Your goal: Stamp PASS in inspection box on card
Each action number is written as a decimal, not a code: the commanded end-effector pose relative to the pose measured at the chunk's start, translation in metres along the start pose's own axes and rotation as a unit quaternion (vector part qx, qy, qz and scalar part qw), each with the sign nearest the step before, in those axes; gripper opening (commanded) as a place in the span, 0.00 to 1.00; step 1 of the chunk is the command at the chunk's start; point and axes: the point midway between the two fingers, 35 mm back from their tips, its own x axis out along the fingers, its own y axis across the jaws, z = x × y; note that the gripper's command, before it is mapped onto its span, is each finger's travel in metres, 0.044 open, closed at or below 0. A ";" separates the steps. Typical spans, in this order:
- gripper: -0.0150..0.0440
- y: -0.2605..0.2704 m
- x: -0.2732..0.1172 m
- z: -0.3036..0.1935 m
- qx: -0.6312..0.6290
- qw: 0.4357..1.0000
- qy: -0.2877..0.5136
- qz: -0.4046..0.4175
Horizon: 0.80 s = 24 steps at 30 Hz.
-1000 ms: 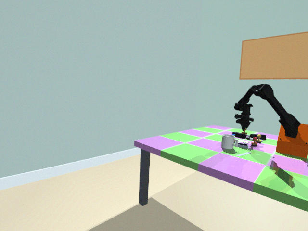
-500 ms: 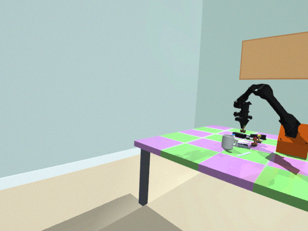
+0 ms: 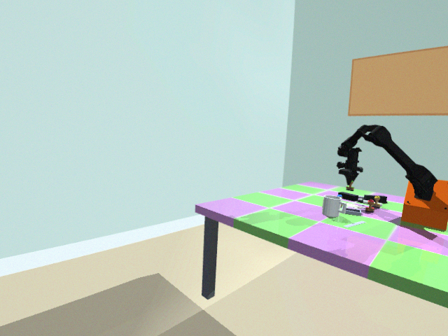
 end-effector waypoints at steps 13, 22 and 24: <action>0.25 -0.038 0.007 0.025 -0.001 1.000 0.000 -0.002; 0.25 -0.037 0.020 0.025 -0.001 1.000 0.000 -0.002; 0.25 -0.037 0.024 0.025 -0.001 1.000 0.000 -0.002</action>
